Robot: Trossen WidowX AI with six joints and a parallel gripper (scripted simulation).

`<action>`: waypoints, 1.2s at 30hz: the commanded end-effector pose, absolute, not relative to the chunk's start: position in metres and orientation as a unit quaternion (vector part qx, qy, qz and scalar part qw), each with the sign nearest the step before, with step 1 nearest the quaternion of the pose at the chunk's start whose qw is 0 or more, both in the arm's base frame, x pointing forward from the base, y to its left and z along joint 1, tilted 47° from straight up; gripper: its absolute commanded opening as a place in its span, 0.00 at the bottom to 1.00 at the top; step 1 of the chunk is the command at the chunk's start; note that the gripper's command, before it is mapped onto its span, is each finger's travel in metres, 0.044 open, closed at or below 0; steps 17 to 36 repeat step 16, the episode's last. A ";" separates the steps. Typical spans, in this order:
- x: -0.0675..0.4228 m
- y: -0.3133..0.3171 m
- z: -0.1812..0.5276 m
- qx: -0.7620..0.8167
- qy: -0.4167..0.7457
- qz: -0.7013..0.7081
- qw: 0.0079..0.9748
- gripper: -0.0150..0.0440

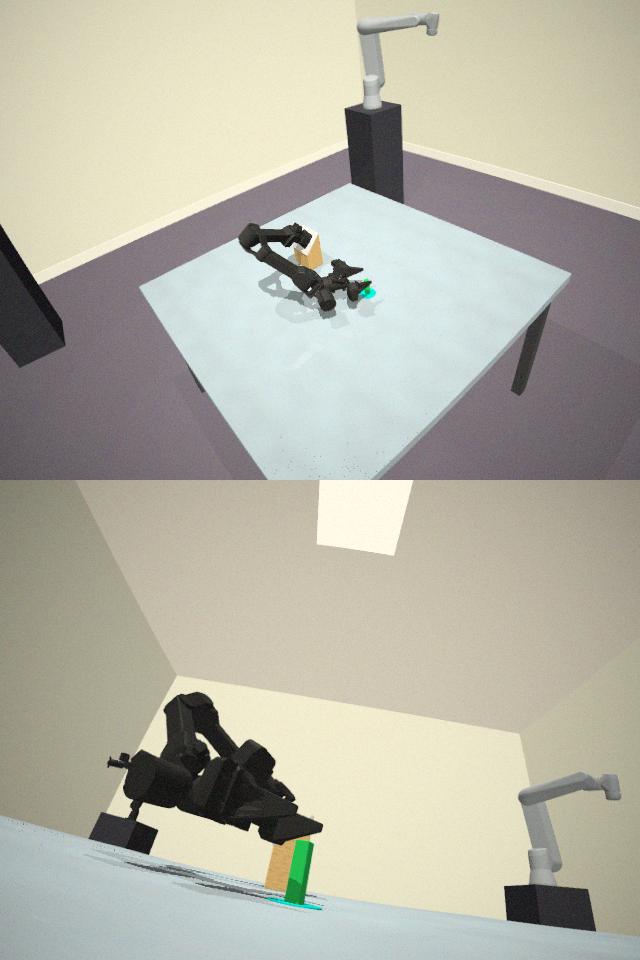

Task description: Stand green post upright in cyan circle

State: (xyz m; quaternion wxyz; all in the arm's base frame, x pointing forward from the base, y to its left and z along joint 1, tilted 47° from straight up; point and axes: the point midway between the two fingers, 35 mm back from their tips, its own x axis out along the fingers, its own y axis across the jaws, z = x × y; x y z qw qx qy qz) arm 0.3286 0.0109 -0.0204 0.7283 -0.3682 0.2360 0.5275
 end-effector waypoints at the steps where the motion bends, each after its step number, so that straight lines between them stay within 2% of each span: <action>1: 0.326 0.032 0.001 -0.370 0.233 0.527 0.728 0.93; 9: 0.321 0.051 0.017 -0.368 0.237 0.528 0.728 0.93; 16: 0.319 0.069 -0.015 -0.366 0.502 0.481 0.619 0.93; 36: 0.319 0.069 -0.015 -0.366 0.502 0.481 0.619 0.93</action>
